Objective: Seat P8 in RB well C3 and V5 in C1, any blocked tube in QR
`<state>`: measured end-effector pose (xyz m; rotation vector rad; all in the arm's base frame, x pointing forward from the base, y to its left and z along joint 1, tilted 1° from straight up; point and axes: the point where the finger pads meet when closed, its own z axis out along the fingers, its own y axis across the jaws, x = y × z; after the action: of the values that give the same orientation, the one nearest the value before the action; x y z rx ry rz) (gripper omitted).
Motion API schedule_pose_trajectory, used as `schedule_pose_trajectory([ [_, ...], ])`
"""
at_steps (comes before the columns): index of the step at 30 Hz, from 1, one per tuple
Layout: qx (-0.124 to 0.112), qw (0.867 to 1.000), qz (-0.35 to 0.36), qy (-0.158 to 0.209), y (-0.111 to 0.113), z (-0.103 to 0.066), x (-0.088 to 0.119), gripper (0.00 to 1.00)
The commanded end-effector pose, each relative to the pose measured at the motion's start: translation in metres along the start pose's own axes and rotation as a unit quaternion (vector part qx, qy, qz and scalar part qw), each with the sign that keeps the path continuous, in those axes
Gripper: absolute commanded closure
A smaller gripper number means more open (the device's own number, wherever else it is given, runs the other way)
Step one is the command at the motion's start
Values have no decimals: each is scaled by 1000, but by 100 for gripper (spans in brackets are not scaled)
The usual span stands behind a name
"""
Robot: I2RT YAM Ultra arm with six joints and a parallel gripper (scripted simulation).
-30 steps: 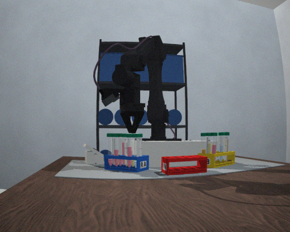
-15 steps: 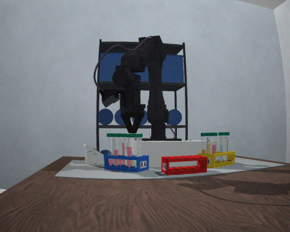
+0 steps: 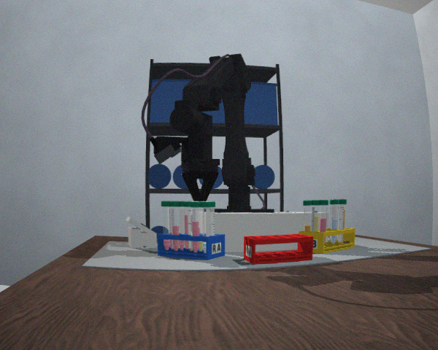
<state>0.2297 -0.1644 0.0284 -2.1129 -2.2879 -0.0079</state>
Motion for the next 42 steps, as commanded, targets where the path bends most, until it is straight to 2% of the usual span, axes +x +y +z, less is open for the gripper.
schedule_pose_trajectory([
  [1, -3, 1000, 2, -1, 1, 3, -3, 70],
  [6, 4, 1000, 2, 5, -3, 10, 0, 70],
  [8, -5, 1000, 0, -4, 2, 0, -2, 70],
  [15, -5, 1000, 0, -4, 2, 1, -2, 70],
  [16, -5, 1000, 0, -4, 2, 1, -2, 100],
  [42, -5, 1000, 0, -4, 2, 1, -2, 100],
])
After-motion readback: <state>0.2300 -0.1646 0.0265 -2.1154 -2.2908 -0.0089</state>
